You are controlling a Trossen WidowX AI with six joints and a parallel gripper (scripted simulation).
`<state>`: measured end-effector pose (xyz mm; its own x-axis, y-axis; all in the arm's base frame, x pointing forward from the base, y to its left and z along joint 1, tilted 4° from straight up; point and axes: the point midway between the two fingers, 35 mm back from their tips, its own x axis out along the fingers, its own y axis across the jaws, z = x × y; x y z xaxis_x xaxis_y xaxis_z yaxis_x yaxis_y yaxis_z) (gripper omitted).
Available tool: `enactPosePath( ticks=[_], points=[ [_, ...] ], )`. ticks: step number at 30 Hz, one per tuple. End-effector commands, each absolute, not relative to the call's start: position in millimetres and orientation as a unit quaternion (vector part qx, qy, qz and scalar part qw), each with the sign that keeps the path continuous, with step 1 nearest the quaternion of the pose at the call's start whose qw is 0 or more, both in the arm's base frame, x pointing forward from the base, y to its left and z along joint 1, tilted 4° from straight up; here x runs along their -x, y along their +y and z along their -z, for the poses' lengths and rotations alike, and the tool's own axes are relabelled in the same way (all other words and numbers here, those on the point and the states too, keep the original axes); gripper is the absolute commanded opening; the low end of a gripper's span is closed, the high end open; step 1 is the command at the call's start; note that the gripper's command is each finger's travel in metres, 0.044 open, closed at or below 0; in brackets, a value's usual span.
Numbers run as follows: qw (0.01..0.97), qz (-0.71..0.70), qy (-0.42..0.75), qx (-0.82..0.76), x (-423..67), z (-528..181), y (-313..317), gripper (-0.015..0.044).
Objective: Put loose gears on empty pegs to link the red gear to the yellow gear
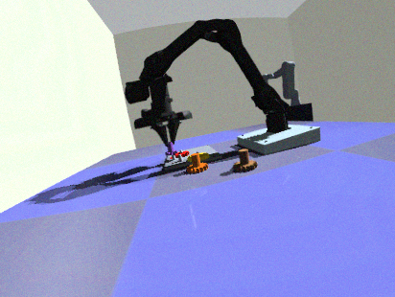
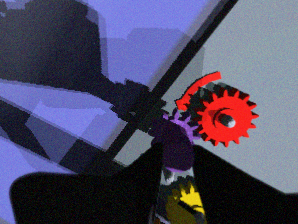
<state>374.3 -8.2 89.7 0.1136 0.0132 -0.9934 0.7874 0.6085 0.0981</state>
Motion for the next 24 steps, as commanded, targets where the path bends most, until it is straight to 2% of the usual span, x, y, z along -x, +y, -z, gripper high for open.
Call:
enactPosePath(
  ticks=[1, 11, 24],
  points=[
    [0.646, 0.321, 0.588, -0.367, -372.4, -80.1, -7.2, 0.0],
    [0.617, 0.362, 0.563, -0.413, -372.9, -78.1, -8.1, 0.0],
    [0.671, 0.277, 0.61, -0.32, -372.5, -76.7, -7.0, 0.0]
  ],
)
